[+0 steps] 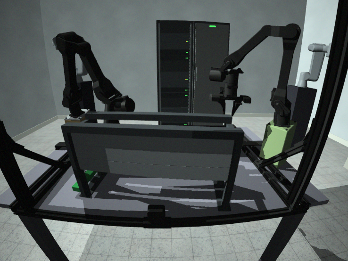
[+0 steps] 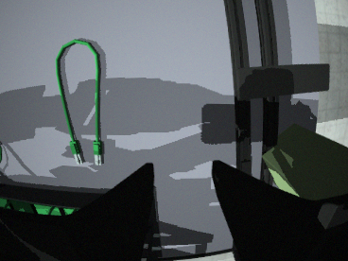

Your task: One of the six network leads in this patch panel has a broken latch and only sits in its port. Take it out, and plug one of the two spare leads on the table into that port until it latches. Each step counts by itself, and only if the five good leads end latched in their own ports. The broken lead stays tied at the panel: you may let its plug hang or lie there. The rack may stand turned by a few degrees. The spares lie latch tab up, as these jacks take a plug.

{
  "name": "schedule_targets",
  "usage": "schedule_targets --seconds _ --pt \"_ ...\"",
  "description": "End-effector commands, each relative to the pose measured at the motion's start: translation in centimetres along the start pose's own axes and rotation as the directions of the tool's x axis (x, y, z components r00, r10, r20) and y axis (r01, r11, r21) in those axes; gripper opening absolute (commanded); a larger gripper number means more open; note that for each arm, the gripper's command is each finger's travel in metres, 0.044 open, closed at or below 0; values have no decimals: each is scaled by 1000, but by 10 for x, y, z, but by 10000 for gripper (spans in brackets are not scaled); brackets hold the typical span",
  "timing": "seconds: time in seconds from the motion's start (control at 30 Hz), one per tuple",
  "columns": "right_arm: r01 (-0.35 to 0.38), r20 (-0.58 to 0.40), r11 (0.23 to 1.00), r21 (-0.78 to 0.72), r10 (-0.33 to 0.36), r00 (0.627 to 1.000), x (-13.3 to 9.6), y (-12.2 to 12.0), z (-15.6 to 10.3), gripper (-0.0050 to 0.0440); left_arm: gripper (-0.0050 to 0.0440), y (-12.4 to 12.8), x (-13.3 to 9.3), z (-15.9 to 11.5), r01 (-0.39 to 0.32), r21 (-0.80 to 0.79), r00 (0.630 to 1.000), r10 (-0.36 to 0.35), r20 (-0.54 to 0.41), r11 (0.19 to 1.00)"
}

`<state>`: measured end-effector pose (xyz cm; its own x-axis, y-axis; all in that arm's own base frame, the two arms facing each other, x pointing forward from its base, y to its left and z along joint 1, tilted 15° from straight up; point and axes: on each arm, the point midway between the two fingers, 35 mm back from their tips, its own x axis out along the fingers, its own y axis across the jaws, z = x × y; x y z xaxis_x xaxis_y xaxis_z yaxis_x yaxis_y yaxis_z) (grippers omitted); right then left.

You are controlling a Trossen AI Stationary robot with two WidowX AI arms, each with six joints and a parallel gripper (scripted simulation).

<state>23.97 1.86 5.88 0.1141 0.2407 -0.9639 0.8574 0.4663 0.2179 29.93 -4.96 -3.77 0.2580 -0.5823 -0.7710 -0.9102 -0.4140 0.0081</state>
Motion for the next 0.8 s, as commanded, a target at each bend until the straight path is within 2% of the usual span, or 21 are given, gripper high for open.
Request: schedule_targets --seconds 0.0,0.77 --pt "0 0 1000 0 0 1000 0 0 0 176 54 -1 1 -5 2 14 1000 -2 -10 1000" --pt "0 0 1000 0 0 1000 0 0 0 176 54 -1 4 -13 2 14 1000 -2 -10 1000"
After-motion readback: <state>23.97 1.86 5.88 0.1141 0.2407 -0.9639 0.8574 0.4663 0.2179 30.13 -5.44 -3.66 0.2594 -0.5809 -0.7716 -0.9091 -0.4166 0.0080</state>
